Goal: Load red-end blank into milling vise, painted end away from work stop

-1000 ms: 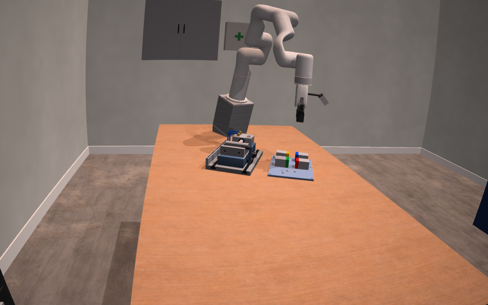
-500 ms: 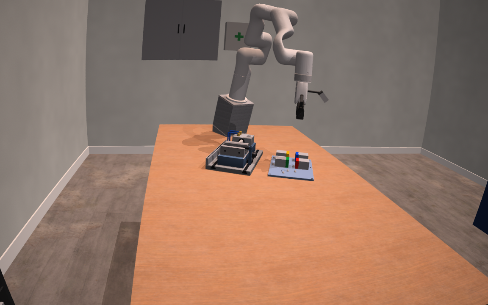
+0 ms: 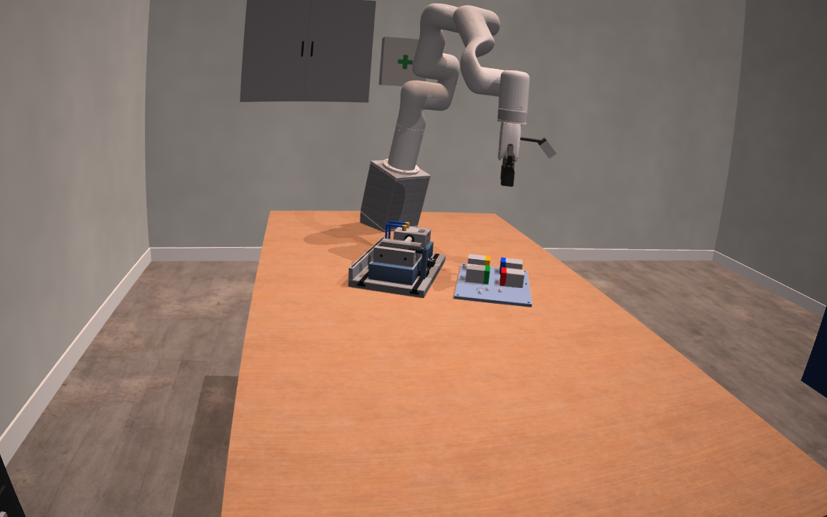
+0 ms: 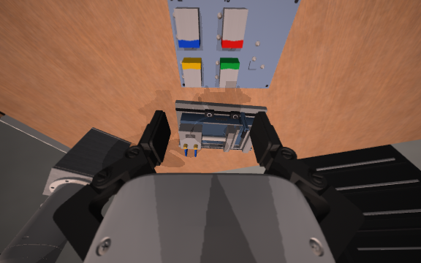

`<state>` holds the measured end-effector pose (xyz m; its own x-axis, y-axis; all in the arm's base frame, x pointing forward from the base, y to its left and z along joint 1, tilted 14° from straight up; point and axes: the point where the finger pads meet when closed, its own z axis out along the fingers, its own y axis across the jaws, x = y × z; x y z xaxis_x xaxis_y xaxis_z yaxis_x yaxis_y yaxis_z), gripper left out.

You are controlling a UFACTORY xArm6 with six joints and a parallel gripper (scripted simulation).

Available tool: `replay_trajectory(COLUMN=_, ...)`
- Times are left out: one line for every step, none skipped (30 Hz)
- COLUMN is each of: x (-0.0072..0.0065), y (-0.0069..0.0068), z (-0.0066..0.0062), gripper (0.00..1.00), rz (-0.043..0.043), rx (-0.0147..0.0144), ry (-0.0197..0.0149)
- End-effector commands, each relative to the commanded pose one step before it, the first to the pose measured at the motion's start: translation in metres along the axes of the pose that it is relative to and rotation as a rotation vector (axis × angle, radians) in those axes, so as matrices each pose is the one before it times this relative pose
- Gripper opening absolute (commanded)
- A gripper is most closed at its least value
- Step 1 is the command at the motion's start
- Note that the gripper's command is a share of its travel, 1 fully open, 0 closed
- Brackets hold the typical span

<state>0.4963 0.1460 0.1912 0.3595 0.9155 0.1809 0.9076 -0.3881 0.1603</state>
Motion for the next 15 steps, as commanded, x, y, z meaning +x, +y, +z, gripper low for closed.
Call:
replay_trajectory(x=-0.00233, y=0.00201, z=-0.03094, gripper=1.0, rz=-0.00014, rx=-0.00645, ry=0.005)
replay_trajectory(x=-0.00087, y=-0.00003, z=-0.00591, gripper=1.0, rz=0.0, rx=0.00019, ry=-0.00014)
replay_trajectory(x=-0.00087, y=-0.00003, z=-0.00591, gripper=1.0, rz=0.0, rx=0.00019, ry=-0.00014)
replay_trajectory(x=-0.00087, y=-0.00003, z=-0.00591, gripper=1.0, rz=0.0, rx=0.00019, ry=-0.00014)
replay_trajectory(x=-0.00087, y=-0.00003, z=-0.00591, gripper=1.0, rz=0.0, rx=0.00019, ry=-0.00014)
replay_trajectory(x=0.0, y=0.0, z=0.0, gripper=1.0, rz=0.0, rx=0.0, ry=0.0)
replay_trajectory(x=0.0, y=0.0, z=0.0, gripper=1.0, rz=0.0, rx=0.0, ry=0.0)
replay_trajectory(x=0.0, y=0.0, z=0.0, gripper=1.0, rz=0.0, rx=0.0, ry=0.0)
replay_trajectory(x=0.0, y=0.0, z=0.0, gripper=1.0, rz=0.0, rx=0.0, ry=0.0)
replay_trajectory(x=0.0, y=0.0, z=0.0, gripper=1.0, rz=0.0, rx=0.0, ry=0.0)
replay_trajectory(x=0.0, y=0.0, z=0.0, gripper=1.0, rz=0.0, rx=0.0, ry=0.0)
replay_trajectory(x=0.0, y=0.0, z=0.0, gripper=1.0, rz=0.0, rx=0.0, ry=0.0)
replay_trajectory(x=0.00116, y=0.0007, z=0.00387, gripper=1.0, rz=-0.02299, rx=-0.00236, ry=0.00161)
replay_trajectory(x=-0.00003, y=-0.0001, z=0.00042, gripper=1.0, rz=-0.023, rx=0.00031, ry=-0.0001)
replay_trajectory(x=-0.00003, y=-0.0001, z=0.00042, gripper=1.0, rz=-0.023, rx=0.00031, ry=-0.0001)
